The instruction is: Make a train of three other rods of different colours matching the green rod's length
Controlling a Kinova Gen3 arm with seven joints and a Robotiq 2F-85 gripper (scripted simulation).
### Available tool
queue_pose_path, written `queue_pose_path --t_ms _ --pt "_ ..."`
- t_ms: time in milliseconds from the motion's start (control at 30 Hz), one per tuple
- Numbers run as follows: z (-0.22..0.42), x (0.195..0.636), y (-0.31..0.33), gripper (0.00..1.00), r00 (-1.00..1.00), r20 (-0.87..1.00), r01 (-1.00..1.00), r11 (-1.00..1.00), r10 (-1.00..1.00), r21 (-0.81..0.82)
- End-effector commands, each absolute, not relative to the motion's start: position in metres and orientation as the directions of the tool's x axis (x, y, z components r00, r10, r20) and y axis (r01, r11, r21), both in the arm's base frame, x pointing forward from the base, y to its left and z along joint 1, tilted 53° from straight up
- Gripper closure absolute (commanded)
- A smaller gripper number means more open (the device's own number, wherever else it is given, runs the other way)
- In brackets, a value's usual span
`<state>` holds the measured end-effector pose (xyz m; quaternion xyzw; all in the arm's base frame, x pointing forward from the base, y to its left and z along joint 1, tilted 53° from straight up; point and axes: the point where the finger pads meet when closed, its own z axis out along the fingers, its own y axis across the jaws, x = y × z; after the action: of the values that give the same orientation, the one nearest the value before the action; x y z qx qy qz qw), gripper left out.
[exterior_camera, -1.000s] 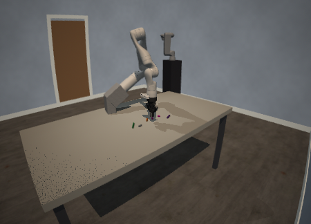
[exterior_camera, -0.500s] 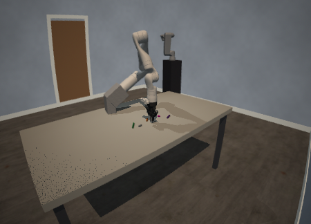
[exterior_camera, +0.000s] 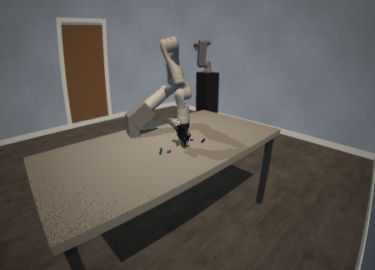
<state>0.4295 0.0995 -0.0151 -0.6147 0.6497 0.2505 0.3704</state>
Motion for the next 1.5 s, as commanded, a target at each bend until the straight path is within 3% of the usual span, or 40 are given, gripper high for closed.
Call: queue_pose_path --t_ms 0,1467 --pt "-0.016 0.4315 0.1002 0.95 0.021 -0.792 -0.984 0.129 -0.611 -0.125" --pt "-0.0157 0.4326 0.1001 0.95 0.006 -0.793 -0.984 0.138 -0.609 -0.114"
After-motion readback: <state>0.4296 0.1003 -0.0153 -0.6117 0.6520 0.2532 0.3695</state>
